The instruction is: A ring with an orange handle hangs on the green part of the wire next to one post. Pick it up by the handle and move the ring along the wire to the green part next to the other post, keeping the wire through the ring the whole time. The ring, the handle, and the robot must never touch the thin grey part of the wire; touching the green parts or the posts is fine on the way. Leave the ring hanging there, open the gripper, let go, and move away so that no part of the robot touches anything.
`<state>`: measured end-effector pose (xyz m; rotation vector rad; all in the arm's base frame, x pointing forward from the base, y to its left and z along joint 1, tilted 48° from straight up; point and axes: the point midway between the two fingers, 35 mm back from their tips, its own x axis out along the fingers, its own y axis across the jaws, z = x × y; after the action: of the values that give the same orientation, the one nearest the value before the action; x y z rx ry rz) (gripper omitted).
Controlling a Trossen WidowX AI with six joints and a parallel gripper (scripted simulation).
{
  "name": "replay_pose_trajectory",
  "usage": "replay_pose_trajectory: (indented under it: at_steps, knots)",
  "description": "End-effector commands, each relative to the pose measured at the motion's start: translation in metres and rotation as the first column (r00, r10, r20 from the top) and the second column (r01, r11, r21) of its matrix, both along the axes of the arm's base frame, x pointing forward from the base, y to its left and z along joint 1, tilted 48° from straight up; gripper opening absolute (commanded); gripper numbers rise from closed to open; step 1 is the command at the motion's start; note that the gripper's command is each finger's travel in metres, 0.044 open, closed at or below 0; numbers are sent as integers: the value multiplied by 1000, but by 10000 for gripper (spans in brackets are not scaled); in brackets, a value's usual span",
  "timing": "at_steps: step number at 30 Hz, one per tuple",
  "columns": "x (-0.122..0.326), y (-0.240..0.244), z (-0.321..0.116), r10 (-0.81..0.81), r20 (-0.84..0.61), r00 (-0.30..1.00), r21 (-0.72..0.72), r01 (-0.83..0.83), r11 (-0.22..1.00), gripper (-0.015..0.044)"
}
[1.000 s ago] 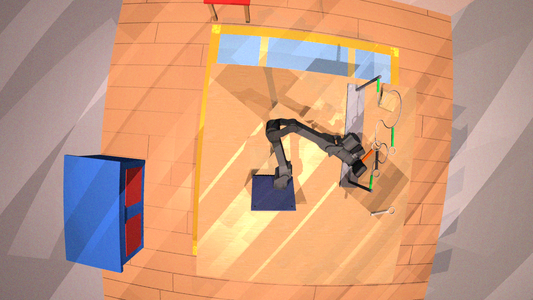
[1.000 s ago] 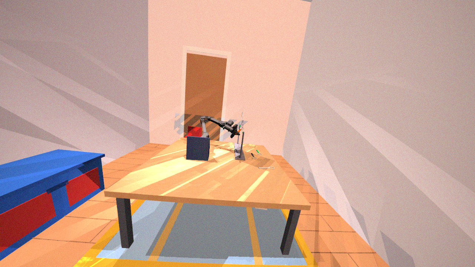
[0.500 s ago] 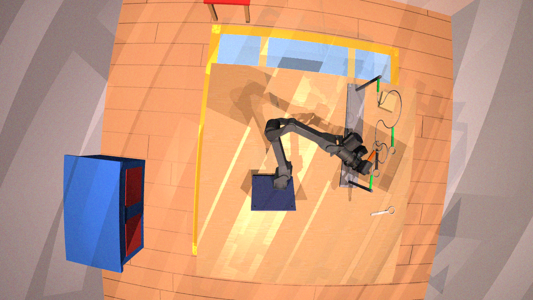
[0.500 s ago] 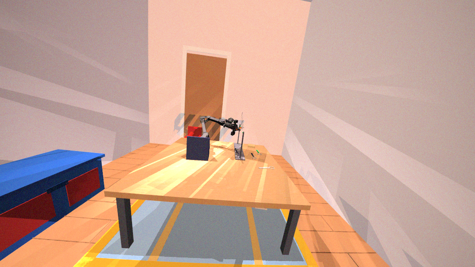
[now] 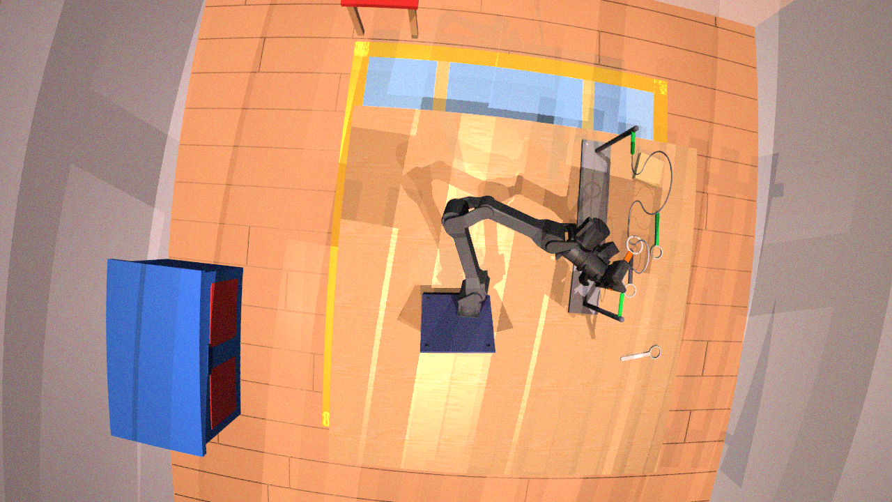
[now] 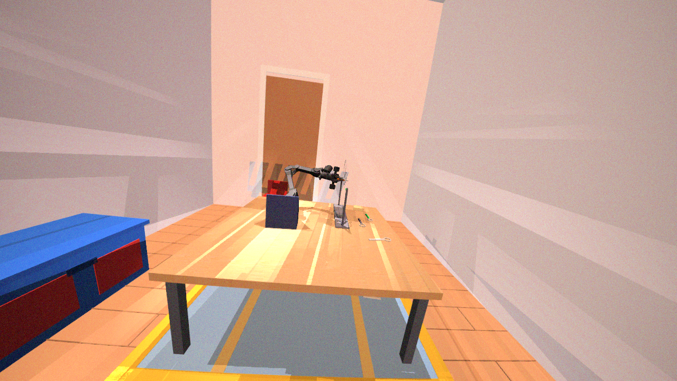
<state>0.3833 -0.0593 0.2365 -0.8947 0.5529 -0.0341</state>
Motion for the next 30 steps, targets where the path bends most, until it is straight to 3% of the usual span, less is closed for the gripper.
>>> replay_pose_trajectory:
  at_steps: [1,13,30]
  knots:
    - [1,-6,11,-1,14,1000,-53,2,999,-150]
    - [3,-14,26,2,18,1000,-110,0,994,-150]
    - [2,-10,24,-7,6,1000,52,7,999,-150]
